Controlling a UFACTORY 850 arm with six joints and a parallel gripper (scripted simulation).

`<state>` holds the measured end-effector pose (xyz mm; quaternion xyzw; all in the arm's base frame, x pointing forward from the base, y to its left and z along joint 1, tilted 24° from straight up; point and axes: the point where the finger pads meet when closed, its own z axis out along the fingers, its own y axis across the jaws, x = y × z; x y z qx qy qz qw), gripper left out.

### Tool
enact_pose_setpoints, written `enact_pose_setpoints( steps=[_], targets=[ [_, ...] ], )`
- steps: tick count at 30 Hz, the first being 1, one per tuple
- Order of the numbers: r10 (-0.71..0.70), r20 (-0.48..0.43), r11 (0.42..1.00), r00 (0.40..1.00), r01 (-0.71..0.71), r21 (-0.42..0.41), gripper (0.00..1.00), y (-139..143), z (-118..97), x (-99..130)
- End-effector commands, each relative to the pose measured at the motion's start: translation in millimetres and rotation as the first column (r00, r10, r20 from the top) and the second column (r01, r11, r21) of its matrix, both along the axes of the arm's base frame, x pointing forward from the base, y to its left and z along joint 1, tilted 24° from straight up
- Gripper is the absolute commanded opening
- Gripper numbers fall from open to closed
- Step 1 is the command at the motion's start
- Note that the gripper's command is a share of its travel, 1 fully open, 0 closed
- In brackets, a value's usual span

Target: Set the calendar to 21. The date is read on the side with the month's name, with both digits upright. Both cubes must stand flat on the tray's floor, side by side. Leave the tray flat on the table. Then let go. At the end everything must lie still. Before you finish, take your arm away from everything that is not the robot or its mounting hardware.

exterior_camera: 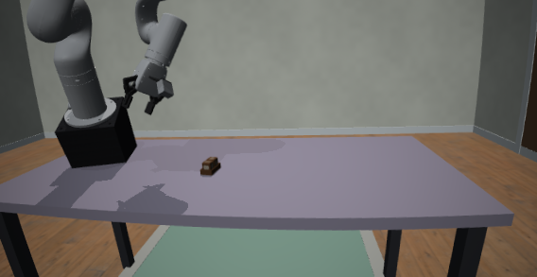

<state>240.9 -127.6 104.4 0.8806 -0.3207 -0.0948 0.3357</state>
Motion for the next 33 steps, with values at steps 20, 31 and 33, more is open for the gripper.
enact_pose_setpoints(
  steps=[20,31,33],
  targets=[
    [0.339,0.303,0.903,0.890,-0.399,0.161,1.00,-22,-63,208],
    [0.362,0.322,0.887,0.875,-0.429,0.170,1.00,-22,-66,221],
    [0.362,0.322,0.887,0.875,-0.429,0.170,1.00,-22,-66,221]
  ],
)
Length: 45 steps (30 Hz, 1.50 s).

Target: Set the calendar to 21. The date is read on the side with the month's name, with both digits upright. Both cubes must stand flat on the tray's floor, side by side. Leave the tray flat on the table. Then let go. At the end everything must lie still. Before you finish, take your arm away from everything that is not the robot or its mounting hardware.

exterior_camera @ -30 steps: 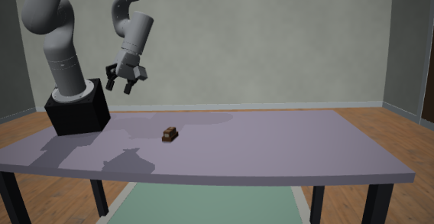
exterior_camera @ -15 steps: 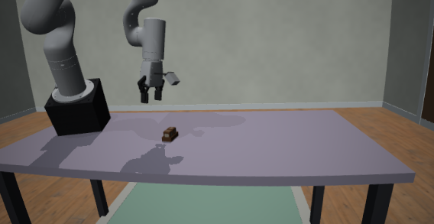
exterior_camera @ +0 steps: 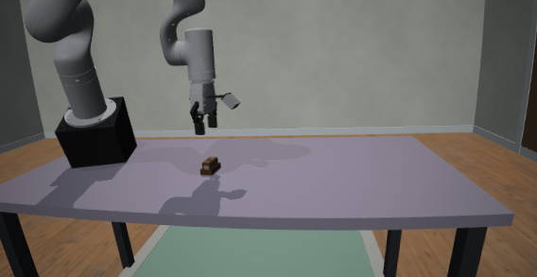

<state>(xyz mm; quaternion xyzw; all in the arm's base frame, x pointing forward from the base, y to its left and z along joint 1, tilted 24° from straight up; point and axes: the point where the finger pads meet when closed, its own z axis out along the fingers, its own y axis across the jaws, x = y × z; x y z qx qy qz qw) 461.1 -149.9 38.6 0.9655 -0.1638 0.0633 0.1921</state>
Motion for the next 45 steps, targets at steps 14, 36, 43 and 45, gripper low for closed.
enact_pose_setpoints(
  steps=[14,36,43,45],
  targets=[
    [0.010,0.000,1.000,1.000,-0.010,-0.001,1.00,0,0,1],
    [0.526,-0.235,0.844,0.817,-0.536,0.026,1.00,-4,-4,-9],
    [0.671,-0.308,0.723,0.675,-0.688,0.068,1.00,-5,-6,-13],
    [0.697,-0.322,0.694,0.641,-0.716,0.078,1.00,-5,-6,-13]
  ],
)
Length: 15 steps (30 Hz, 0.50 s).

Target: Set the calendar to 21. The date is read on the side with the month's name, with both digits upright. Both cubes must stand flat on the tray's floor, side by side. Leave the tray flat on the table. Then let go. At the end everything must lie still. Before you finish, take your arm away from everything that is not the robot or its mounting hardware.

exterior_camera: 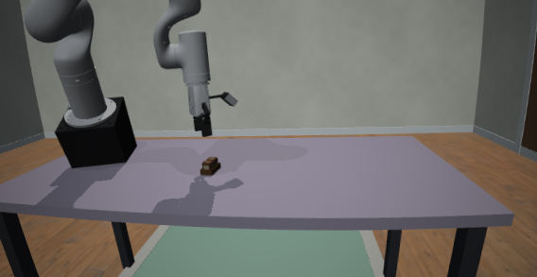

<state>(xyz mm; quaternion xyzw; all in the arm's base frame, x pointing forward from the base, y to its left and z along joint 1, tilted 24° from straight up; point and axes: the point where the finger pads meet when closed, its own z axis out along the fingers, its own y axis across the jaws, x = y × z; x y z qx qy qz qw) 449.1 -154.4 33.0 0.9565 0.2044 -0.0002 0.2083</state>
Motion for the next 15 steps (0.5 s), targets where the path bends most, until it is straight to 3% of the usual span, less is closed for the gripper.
enact_pose_setpoints(
  steps=[1,10,15],
  targets=[
    [0.106,-0.070,0.994,0.992,-0.106,-0.002,1.00,-0.6,-0.3,-1.3],
    [0.342,-0.177,0.938,0.923,-0.347,0.005,1.00,-1.8,-2.1,-5.8],
    [0.481,-0.242,0.871,0.843,-0.490,0.023,1.00,-2.6,-3.3,-8.7]
  ],
)
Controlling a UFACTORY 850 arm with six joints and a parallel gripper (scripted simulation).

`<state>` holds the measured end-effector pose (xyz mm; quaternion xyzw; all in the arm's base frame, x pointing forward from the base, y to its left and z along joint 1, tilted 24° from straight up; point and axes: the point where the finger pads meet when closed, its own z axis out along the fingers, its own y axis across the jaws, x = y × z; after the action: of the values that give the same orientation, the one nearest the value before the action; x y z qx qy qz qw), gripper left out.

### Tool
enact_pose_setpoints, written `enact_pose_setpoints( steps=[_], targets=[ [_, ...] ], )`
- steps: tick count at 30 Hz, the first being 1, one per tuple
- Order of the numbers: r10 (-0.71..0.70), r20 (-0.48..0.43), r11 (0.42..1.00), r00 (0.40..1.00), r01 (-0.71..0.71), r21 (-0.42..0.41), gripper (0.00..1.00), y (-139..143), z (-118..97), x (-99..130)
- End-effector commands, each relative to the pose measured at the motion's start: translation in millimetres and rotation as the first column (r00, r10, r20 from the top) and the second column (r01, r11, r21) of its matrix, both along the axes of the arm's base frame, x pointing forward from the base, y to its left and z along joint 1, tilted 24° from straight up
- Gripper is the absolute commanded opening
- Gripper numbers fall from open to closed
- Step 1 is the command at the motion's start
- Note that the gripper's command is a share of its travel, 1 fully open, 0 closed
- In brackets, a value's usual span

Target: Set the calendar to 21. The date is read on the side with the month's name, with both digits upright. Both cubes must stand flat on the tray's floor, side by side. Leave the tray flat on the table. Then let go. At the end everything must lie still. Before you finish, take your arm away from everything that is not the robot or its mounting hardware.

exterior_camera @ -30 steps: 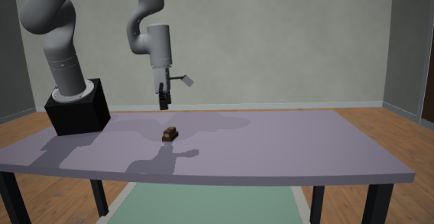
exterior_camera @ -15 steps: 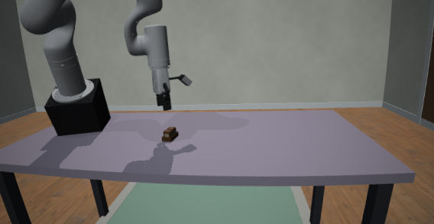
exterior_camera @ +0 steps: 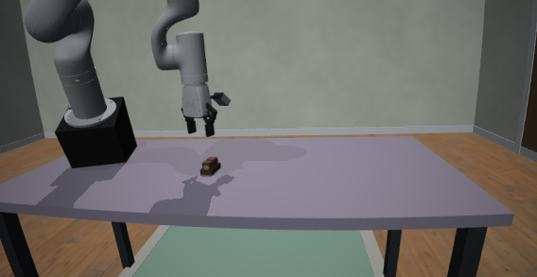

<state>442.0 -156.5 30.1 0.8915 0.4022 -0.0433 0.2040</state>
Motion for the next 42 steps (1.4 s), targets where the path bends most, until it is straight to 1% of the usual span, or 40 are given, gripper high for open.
enact_pose_setpoints(
  steps=[1,2,4,6,8,10,14,16,17,19,21,22,23,28,29,30,33,34,35,36,38,40,42],
  targets=[
    [0.133,-0.084,0.991,0.988,-0.134,-0.004,1.00,-1,-1,-2],
    [0.174,-0.102,0.984,0.979,-0.176,-0.004,1.00,-1,-1,-3],
    [0.174,-0.102,0.984,0.979,-0.176,-0.004,1.00,-1,-1,-3],
    [0.272,-0.146,0.961,0.951,-0.275,-0.001,1.00,-1,-2,-4],
    [0.299,-0.159,0.953,0.941,-0.302,0.001,1.00,-1,-2,-5],
    [0.363,-0.189,0.929,0.912,-0.369,0.006,1.00,-2,-2,-6],
    [0.450,-0.229,0.889,0.863,-0.458,0.018,1.00,-2,-3,-8],
    [0.505,-0.256,0.856,0.824,-0.516,0.028,1.00,-2,-4,-9],
    [0.518,-0.262,0.848,0.814,-0.529,0.030,1.00,-2,-4,-10],
    [0.570,-0.287,0.811,0.770,-0.584,0.043,1.00,-3,-4,-11],
    [0.570,-0.287,0.811,0.770,-0.584,0.043,1.00,-3,-4,-11],
    [0.580,-0.292,0.803,0.760,-0.595,0.045,1.00,-3,-4,-11],
    [0.636,-0.320,0.754,0.702,-0.654,0.062,1.00,-3,-5,-12],
    [0.719,-0.364,0.662,0.593,-0.744,0.096,1.00,-3,-6,-15],
    [0.727,-0.368,0.651,0.579,-0.753,0.100,1.00,-3,-6,-15],
    [0.750,-0.380,0.619,0.542,-0.778,0.112,1.00,-4,-6,-16],
    [0.789,-0.403,0.553,0.464,-0.822,0.137,1.00,-4,-7,-17],
    [0.793,-0.405,0.546,0.455,-0.826,0.140,1.00,-4,-7,-18],
    [0.812,-0.416,0.506,0.409,-0.848,0.155,1.00,-4,-7,-18],
    [0.817,-0.419,0.495,0.395,-0.854,0.160,1.00,-4,-7,-19],
    [0.817,-0.419,0.495,0.395,-0.854,0.160,1.00,-4,-7,-19],
    [0.851,-0.441,0.401,0.284,-0.894,0.197,1.00,-4,-8,-21],
    [0.861,-0.449,0.361,0.237,-0.908,0.214,1.00,-4,-8,-21]
  ],
)
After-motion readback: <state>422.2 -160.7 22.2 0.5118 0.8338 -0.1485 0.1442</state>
